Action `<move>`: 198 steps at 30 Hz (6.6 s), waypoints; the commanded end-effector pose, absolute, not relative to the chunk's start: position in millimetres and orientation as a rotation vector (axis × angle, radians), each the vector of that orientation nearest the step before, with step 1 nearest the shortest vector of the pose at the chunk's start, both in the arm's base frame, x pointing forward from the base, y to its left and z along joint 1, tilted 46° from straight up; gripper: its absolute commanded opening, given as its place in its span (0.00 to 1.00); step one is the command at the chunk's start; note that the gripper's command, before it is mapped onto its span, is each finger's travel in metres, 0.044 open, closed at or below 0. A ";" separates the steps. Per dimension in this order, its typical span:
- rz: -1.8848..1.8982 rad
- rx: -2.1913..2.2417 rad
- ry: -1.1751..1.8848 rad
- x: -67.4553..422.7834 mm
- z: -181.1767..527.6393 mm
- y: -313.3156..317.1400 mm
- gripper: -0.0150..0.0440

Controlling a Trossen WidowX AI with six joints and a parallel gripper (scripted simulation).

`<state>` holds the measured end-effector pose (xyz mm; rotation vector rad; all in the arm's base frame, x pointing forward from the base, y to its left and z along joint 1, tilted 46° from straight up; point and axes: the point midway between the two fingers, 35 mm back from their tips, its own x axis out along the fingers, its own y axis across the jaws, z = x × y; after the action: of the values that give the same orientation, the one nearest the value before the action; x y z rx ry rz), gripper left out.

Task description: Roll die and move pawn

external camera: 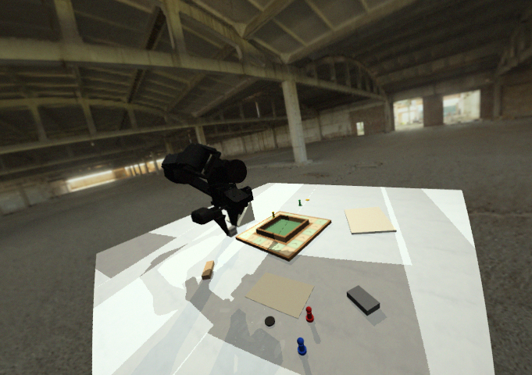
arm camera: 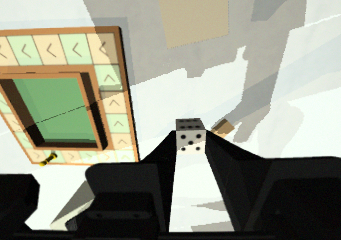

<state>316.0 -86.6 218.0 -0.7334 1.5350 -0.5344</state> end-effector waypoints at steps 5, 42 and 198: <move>-0.447 -0.813 1.574 320.0 205.8 -70.8 0.25; 0.662 -1.713 1.775 285.5 36.9 46.3 0.25; -0.100 -1.133 1.702 155.3 -69.0 46.2 0.46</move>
<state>155.8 47.7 -68.5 -1.1253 1.7027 -0.1023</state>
